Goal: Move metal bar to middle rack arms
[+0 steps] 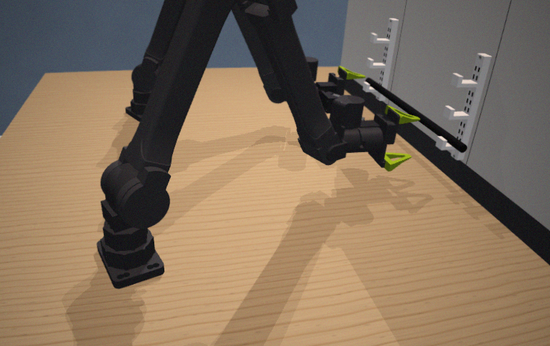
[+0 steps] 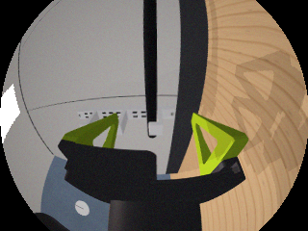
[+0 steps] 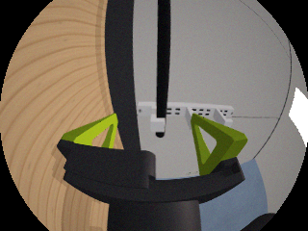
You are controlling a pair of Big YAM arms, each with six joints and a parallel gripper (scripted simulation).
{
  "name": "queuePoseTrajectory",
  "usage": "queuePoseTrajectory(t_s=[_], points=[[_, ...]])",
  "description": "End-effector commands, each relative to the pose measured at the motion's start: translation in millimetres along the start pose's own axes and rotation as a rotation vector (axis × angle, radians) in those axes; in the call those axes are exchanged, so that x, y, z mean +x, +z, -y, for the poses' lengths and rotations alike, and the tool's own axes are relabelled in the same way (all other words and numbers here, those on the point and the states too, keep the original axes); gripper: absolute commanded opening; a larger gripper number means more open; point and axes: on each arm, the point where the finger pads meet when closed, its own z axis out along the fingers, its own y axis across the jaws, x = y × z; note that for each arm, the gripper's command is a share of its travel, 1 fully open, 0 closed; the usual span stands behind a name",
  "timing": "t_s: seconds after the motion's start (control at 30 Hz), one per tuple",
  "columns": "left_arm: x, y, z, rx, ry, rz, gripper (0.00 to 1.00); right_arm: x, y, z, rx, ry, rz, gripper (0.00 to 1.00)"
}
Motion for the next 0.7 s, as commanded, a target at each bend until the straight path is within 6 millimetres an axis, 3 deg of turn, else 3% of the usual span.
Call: queuePoseTrajectory(t_s=[0.0, 0.67], points=[[-10.8, 10.7, -23.5, -0.064, -0.016, 0.007, 1.0, -12.2, 13.7, 36.4, 0.076, 0.032, 0.006, 1.0], [-13.8, 11.7, -27.1, -0.072, -0.018, 0.01, 1.0, -14.5, 16.3, 45.4, 0.084, 0.035, 0.006, 1.0]])
